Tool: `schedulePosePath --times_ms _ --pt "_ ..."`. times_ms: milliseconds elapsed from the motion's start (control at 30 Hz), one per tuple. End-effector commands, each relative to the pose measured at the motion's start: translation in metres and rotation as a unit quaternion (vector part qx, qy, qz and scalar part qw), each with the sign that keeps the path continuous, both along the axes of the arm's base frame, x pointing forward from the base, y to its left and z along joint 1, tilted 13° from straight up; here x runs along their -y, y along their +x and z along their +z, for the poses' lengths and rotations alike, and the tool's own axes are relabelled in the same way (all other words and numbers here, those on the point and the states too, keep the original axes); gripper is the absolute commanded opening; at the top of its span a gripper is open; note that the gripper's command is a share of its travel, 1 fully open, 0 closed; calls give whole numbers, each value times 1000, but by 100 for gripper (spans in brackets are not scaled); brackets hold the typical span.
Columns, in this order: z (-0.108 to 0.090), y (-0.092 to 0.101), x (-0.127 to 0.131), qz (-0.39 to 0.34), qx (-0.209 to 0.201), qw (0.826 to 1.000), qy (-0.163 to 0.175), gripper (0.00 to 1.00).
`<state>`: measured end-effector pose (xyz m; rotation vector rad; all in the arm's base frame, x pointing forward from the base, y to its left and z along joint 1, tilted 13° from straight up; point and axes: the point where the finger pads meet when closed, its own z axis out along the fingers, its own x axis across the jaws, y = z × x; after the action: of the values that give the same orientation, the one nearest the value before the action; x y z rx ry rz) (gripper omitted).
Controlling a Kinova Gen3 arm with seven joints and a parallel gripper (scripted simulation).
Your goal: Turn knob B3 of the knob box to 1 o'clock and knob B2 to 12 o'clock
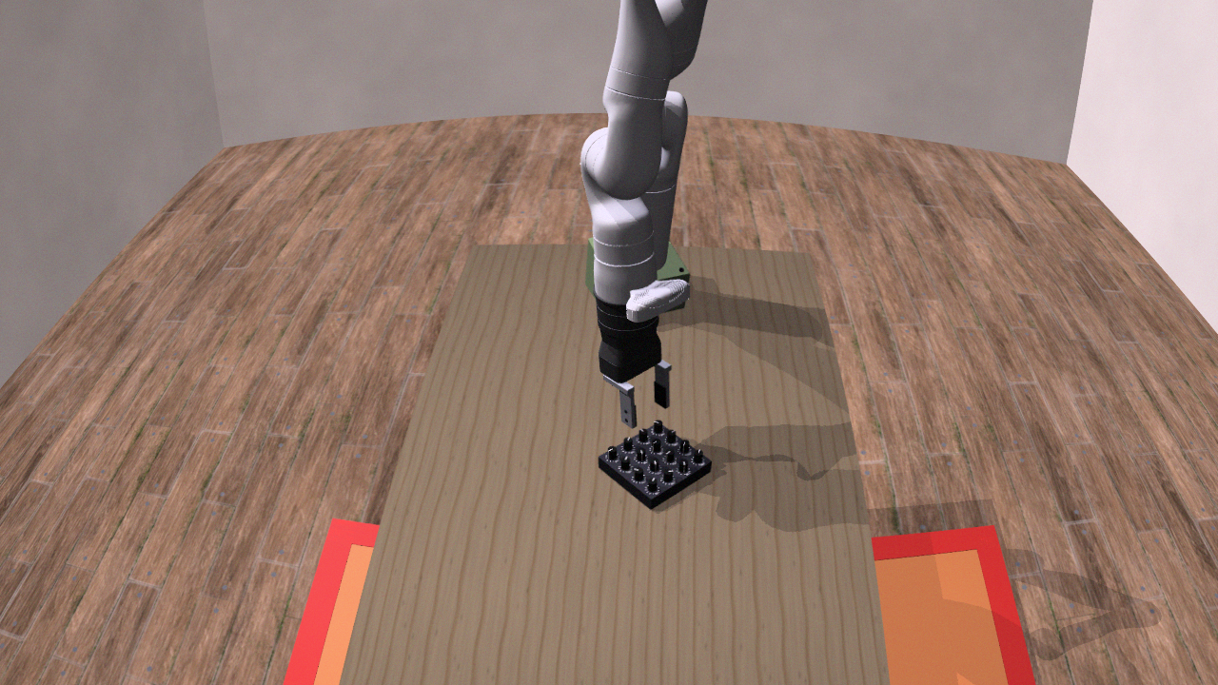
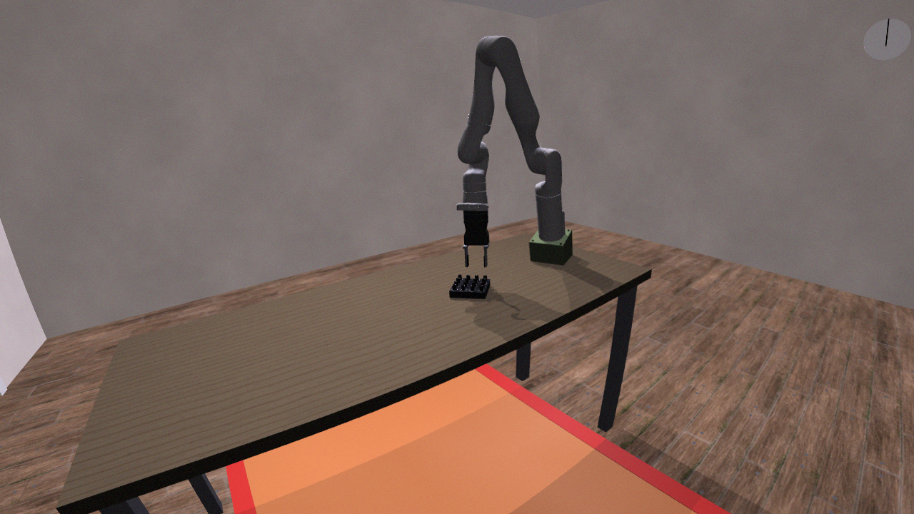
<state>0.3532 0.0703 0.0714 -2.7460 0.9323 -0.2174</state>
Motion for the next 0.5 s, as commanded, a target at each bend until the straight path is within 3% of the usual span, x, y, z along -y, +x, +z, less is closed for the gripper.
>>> schedulePosePath --times_ms 0,467 --pt "0 0 -1 1 0 1000 0 100" --pt "-1 1 0 -5 -4 1000 -4 100"
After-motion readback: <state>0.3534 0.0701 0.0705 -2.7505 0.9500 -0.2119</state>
